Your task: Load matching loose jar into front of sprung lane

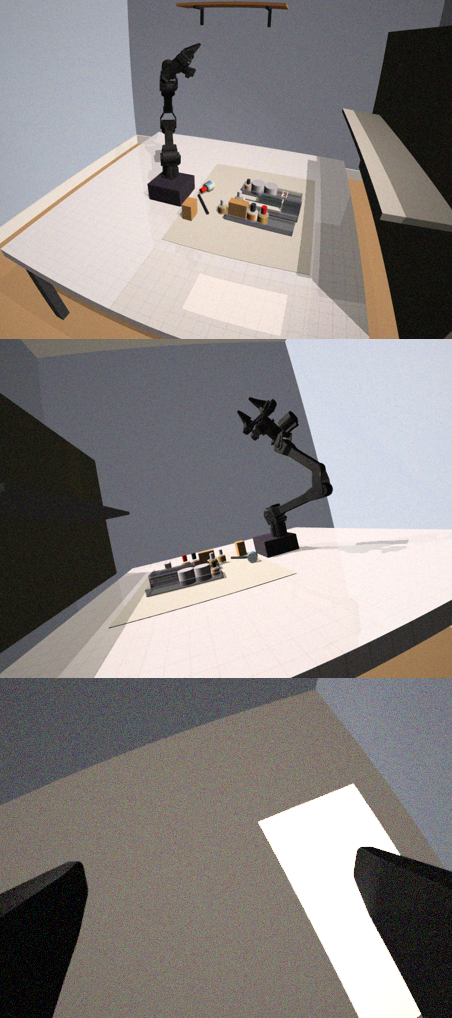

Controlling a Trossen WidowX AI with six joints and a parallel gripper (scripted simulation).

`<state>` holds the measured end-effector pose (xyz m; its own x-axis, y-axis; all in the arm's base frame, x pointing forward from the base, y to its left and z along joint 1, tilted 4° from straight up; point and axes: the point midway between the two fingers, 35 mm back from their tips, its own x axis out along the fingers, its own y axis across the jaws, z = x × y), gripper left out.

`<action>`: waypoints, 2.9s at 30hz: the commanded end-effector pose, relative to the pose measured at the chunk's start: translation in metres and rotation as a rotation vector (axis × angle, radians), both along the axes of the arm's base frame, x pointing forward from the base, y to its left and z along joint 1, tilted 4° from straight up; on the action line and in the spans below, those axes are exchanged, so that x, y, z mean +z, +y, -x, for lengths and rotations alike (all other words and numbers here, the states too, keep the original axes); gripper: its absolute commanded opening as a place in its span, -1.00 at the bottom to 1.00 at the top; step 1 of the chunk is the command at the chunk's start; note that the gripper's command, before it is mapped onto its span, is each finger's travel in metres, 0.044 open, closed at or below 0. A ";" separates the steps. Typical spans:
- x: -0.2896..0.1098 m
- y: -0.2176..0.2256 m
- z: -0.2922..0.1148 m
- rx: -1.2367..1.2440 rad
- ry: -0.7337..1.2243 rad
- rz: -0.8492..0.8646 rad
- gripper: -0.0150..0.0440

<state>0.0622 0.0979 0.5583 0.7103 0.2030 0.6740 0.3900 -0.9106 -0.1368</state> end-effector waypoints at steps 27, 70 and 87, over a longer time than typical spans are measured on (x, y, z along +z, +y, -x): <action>-0.185 -0.223 -0.240 0.335 0.679 -1.921 1.00; -0.535 -0.167 -0.228 -1.248 0.805 -2.835 1.00; -0.559 -0.166 -0.228 -1.248 0.805 -2.835 1.00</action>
<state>0.2919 -0.0681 0.0065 0.0235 0.0597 -0.9979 -0.0706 0.9958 0.0579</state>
